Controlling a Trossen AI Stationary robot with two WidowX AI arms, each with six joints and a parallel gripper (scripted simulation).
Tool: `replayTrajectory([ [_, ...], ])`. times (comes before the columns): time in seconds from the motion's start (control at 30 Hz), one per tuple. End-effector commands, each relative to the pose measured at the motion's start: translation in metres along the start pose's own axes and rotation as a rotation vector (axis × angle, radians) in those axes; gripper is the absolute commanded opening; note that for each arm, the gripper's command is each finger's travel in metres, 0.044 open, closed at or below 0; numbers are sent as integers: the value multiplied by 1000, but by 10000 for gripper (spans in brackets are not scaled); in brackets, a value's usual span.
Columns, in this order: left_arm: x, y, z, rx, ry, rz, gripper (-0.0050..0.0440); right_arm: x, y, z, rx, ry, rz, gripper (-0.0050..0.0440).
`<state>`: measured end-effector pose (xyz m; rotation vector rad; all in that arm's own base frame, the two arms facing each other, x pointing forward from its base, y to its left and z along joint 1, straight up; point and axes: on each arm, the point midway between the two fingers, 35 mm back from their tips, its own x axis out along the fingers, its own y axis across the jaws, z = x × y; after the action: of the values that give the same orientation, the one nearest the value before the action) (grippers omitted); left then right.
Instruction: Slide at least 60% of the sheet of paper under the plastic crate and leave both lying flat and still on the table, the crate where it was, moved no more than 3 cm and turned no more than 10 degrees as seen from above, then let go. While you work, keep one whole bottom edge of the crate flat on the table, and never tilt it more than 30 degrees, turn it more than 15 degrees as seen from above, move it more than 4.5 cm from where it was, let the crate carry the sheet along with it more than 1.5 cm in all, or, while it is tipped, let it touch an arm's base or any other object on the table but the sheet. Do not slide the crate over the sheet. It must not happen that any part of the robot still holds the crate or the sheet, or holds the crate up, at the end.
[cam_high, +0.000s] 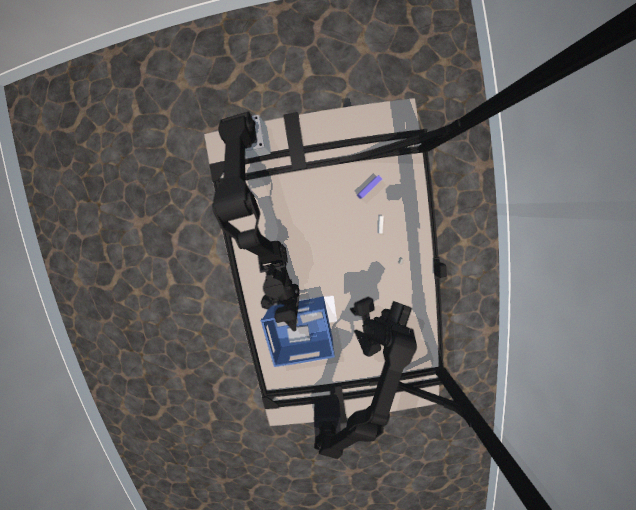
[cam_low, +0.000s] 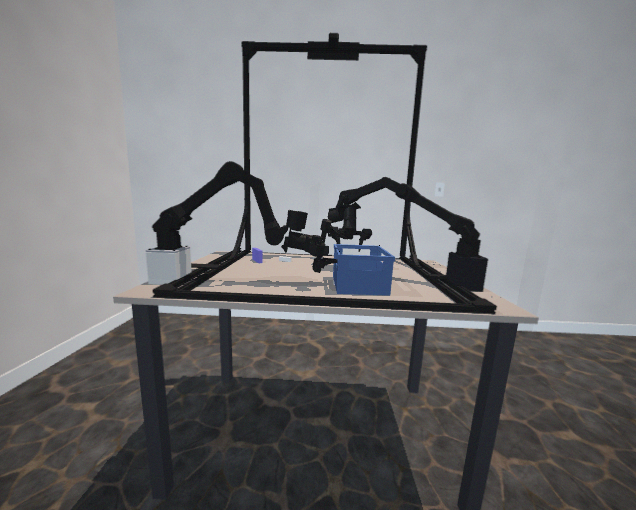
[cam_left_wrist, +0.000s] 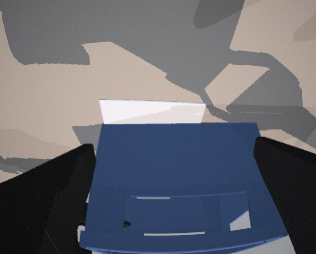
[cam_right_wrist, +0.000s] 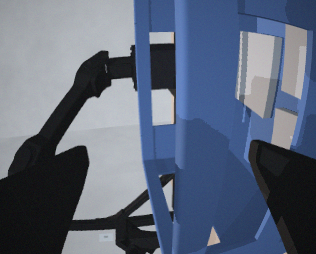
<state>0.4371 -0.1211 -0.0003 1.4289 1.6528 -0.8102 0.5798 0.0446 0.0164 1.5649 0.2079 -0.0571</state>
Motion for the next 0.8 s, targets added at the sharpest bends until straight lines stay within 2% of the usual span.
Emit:
replayTrajectory([
  [0.0,1,-1,1,-2,-2,-7,400,0,-6,0,0,0,-21,400],
  [0.4,1,-1,1,-2,-2,-7,400,-21,1,-2,-1,1,-3,400],
  [0.77,1,-1,1,-2,-2,-7,400,-55,10,-5,-1,2,24,400],
])
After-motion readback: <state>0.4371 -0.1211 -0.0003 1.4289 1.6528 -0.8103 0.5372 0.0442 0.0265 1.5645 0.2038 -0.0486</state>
